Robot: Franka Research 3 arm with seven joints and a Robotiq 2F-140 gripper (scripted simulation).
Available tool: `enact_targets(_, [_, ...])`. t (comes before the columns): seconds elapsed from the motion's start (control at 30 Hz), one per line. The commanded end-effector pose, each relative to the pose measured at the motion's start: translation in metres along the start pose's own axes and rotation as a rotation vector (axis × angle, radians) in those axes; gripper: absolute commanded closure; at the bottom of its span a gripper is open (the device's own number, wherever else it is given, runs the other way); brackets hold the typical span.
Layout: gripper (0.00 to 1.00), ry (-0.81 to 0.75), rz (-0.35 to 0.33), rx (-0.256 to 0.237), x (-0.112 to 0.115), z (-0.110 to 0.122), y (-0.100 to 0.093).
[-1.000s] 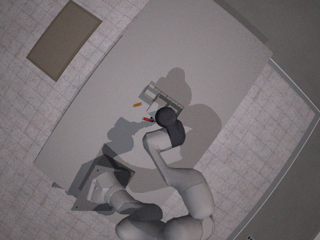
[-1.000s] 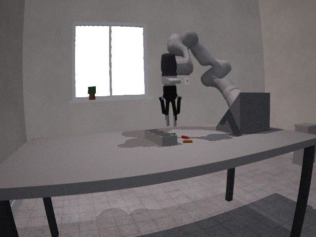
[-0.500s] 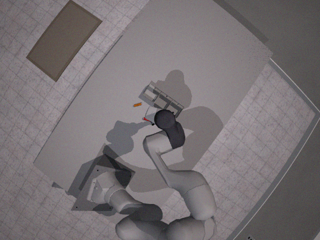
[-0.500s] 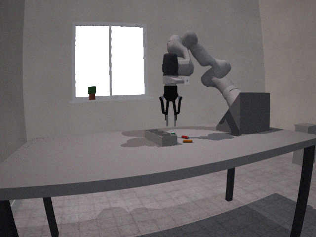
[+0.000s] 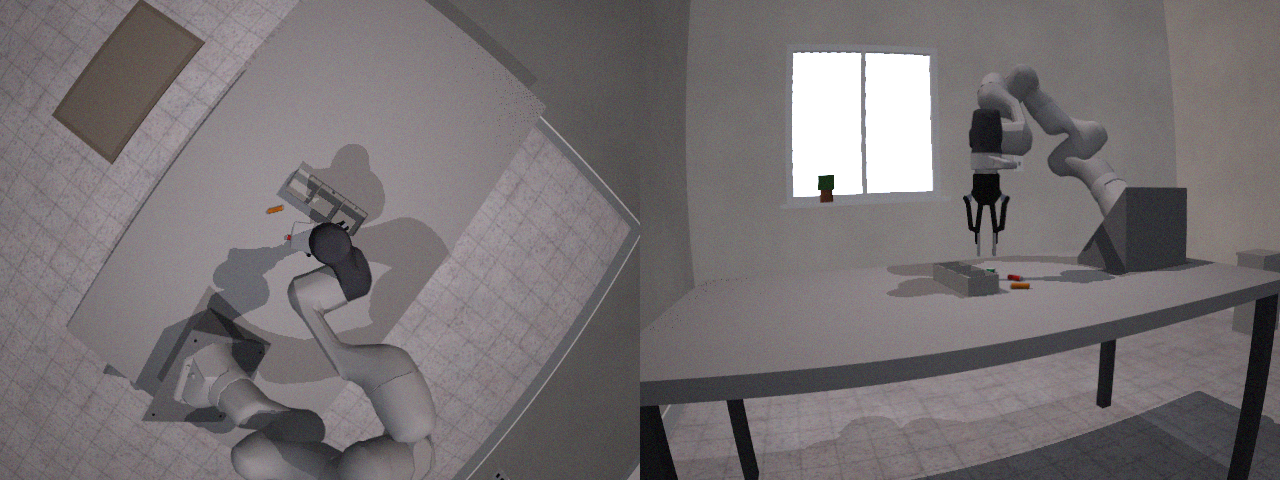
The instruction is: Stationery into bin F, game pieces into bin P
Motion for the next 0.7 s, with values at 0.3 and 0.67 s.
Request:
enact_targets(0.3, [0.75,-0.291,0.027,0.0,0.0006,0.0009,-0.0008])
enact_targets(0.67, [0.75,-0.41,0.037,-0.002,0.0015,0.0001,-0.0008])
Point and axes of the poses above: the point where the finger pads meet when closed, its own y axis out along the fingers, its own z axis across the jaws, x = y × z, the point moved 5 cm from there along -y, back along the fingers, and after that the axes turned 13 degrees about -y, right-handed, at the moved point
